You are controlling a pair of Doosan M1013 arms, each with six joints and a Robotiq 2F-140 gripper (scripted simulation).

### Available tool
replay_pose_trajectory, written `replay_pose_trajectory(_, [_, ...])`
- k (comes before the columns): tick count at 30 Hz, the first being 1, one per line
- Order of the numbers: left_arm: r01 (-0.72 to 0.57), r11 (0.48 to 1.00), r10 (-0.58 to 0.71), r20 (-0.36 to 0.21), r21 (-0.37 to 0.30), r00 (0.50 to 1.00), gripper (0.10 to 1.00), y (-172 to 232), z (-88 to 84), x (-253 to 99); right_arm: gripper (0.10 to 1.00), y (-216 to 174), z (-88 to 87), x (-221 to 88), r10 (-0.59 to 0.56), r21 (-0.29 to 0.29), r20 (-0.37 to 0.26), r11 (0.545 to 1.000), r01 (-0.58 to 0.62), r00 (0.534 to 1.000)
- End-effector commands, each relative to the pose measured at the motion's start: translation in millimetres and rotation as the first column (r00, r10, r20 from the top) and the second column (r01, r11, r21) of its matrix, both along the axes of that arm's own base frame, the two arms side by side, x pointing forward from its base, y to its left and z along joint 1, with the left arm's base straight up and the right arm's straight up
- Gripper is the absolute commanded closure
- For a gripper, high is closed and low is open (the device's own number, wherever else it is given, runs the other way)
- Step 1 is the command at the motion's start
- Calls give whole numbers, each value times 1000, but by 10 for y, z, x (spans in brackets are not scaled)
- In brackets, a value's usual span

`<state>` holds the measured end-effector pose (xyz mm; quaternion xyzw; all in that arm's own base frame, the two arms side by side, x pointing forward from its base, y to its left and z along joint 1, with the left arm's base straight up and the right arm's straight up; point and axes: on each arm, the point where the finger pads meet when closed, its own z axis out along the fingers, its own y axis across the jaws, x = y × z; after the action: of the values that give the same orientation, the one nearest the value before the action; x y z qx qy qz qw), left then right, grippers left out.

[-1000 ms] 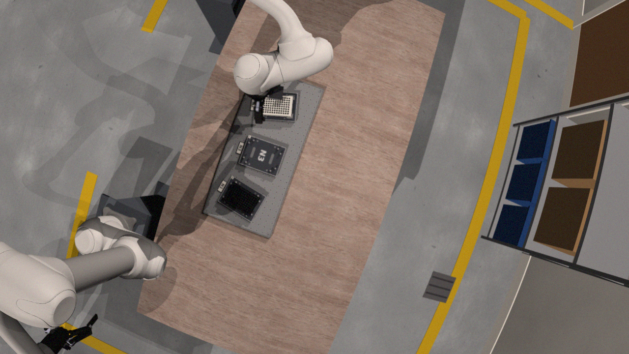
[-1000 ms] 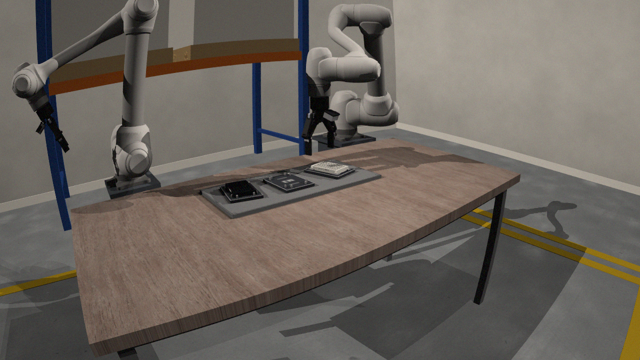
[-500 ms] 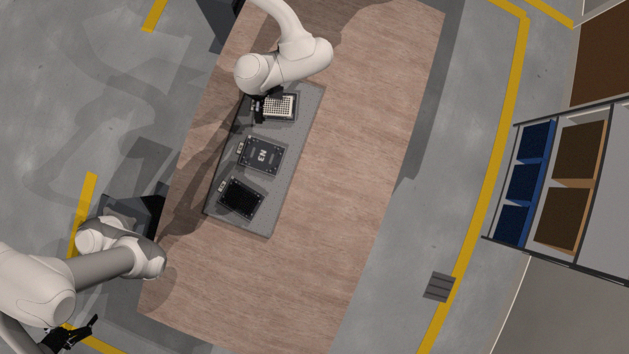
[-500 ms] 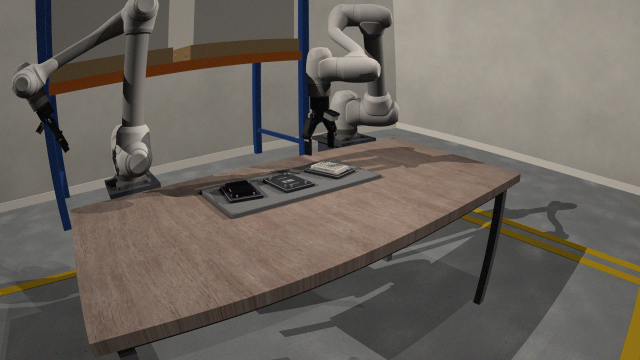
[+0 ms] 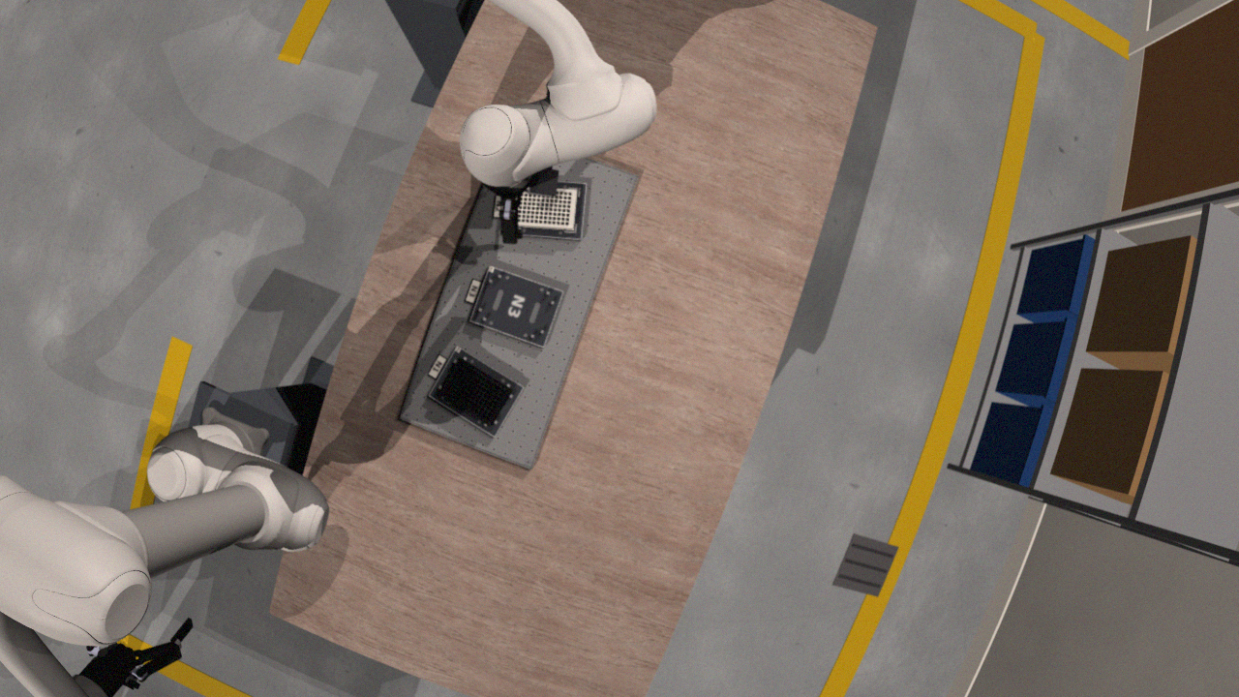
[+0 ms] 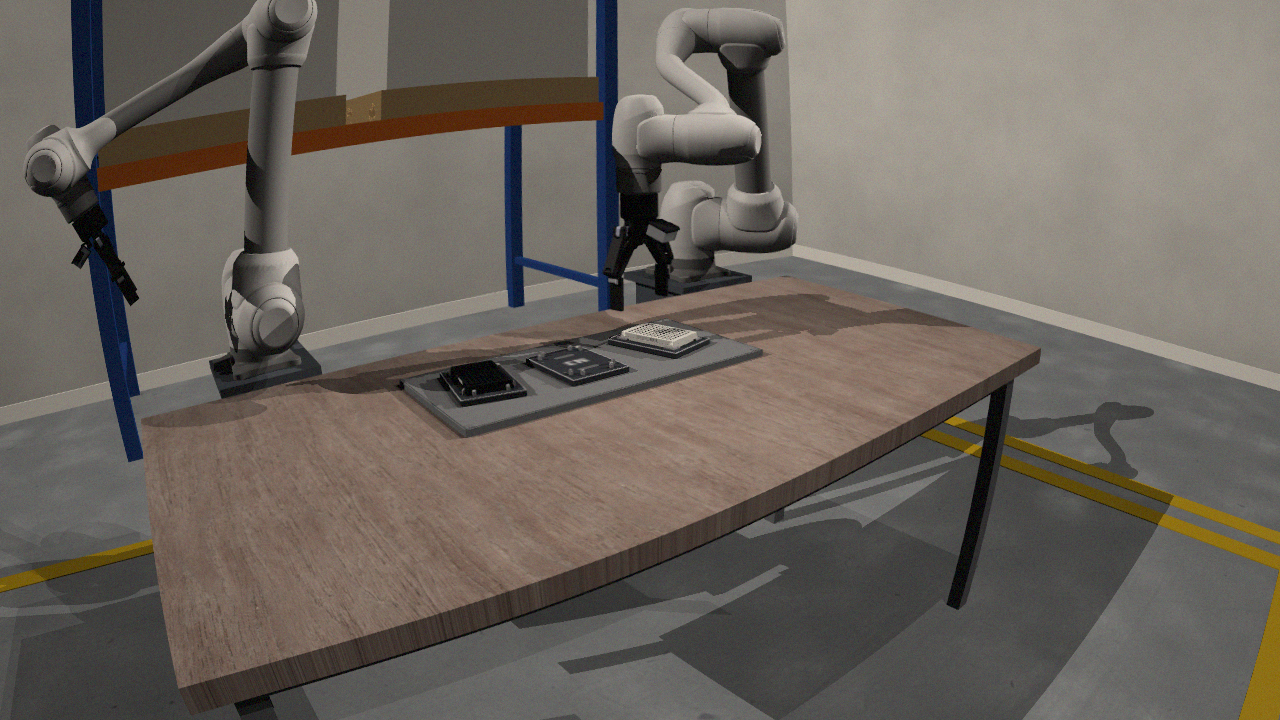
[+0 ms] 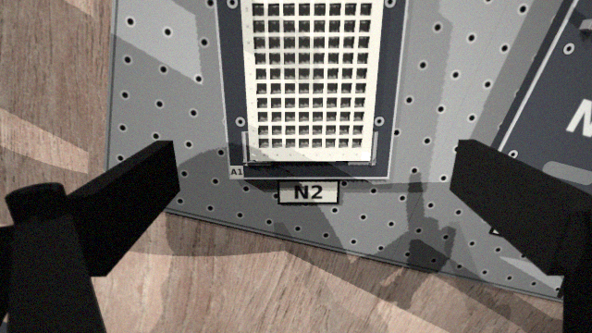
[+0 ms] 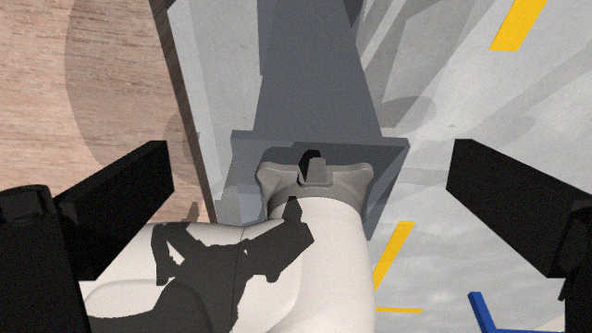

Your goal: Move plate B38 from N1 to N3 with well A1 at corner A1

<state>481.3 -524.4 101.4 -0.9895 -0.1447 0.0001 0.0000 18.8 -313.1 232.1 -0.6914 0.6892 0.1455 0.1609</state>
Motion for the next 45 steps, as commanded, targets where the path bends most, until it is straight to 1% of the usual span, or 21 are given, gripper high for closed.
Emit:
replay_pose_trajectory(1, [0,1000,0,2,-1,1000,98,-3,12,5,98,-3,4,1,0,-1,0,1000,0,1000])
replay_pose_trajectory(5, [0,1000,0,2,-1,1000,98,-3,12,5,98,-3,4,1,0,-1,0,1000,0,1000])
replay_pose_trajectory(6, [0,1000,0,2,-1,1000,999,-3,12,5,98,-3,4,1,0,-1,0,1000,0,1000])
replay_pose_trajectory(45, [3,1000,-3,2,-1,1000,999,-32,16,17,98,-3,4,1,0,-1,0,1000,0,1000])
